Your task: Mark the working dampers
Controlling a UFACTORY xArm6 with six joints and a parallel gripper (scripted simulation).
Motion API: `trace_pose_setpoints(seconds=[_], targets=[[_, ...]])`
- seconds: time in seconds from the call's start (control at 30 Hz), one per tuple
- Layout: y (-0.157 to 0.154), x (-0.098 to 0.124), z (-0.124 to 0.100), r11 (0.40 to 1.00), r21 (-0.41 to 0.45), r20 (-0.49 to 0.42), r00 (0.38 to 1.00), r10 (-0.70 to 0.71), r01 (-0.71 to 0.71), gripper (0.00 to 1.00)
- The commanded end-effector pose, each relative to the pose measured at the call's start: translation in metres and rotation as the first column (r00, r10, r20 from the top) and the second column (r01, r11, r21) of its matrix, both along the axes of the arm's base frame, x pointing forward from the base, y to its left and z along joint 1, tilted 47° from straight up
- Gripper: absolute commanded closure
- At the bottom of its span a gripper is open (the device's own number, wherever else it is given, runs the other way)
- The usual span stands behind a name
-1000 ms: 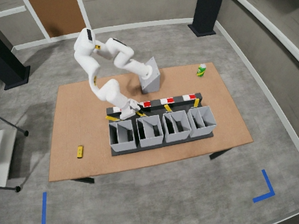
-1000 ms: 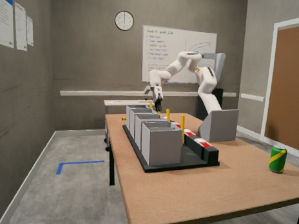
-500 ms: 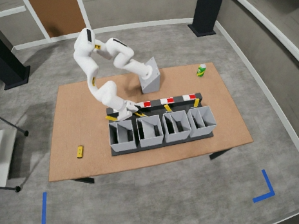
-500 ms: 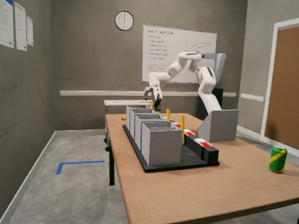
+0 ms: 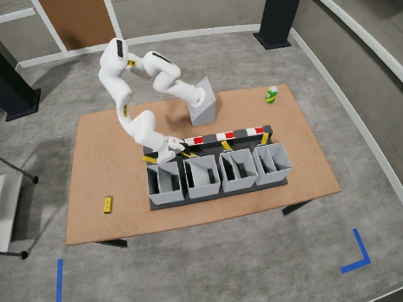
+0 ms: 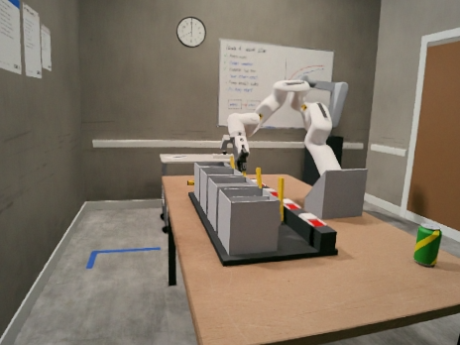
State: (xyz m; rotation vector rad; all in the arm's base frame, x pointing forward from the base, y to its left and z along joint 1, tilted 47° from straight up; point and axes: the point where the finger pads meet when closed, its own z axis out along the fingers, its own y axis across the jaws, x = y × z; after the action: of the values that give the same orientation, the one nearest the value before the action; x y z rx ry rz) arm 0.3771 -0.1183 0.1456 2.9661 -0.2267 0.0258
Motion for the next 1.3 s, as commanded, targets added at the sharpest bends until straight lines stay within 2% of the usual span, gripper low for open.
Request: trace_pose_setpoints(seconds=[0.0, 0.77, 0.8, 0.87, 0.9, 0.97, 1.0, 1.13, 1.17, 1.23, 1.27], targets=[[0.0000, 0.0008, 0.0009, 1.000, 0.003, 0.003, 1.000, 0.001, -0.001, 0.81], [-0.0004, 0.0008, 0.0010, 1.000, 0.007, 0.004, 1.000, 0.002, -0.002, 0.81], [-0.0004, 0.0008, 0.0010, 1.000, 0.007, 0.004, 1.000, 0.002, -0.002, 0.77], [-0.0004, 0.0008, 0.0010, 1.000, 0.007, 0.004, 1.000, 0.002, -0.002, 0.77], [-0.0004, 0.0008, 0.0010, 1.000, 0.007, 0.004, 1.000, 0.002, -0.002, 0.73], [-0.0004, 0.0008, 0.0010, 1.000, 0.007, 0.004, 1.000, 0.002, -0.002, 0.73], [-0.0004, 0.0008, 0.0010, 1.000, 0.007, 0.004, 1.000, 0.002, -0.002, 0.69], [-0.0004, 0.0008, 0.0010, 1.000, 0.007, 0.004, 1.000, 0.002, -0.002, 0.69], [-0.0004, 0.0008, 0.0010, 1.000, 0.007, 0.004, 1.000, 0.002, -0.002, 0.65], [-0.0004, 0.0008, 0.0010, 1.000, 0.007, 0.004, 1.000, 0.002, -0.002, 0.65], [-0.0004, 0.0008, 0.0010, 1.000, 0.007, 0.004, 1.000, 0.002, -0.002, 0.61]])
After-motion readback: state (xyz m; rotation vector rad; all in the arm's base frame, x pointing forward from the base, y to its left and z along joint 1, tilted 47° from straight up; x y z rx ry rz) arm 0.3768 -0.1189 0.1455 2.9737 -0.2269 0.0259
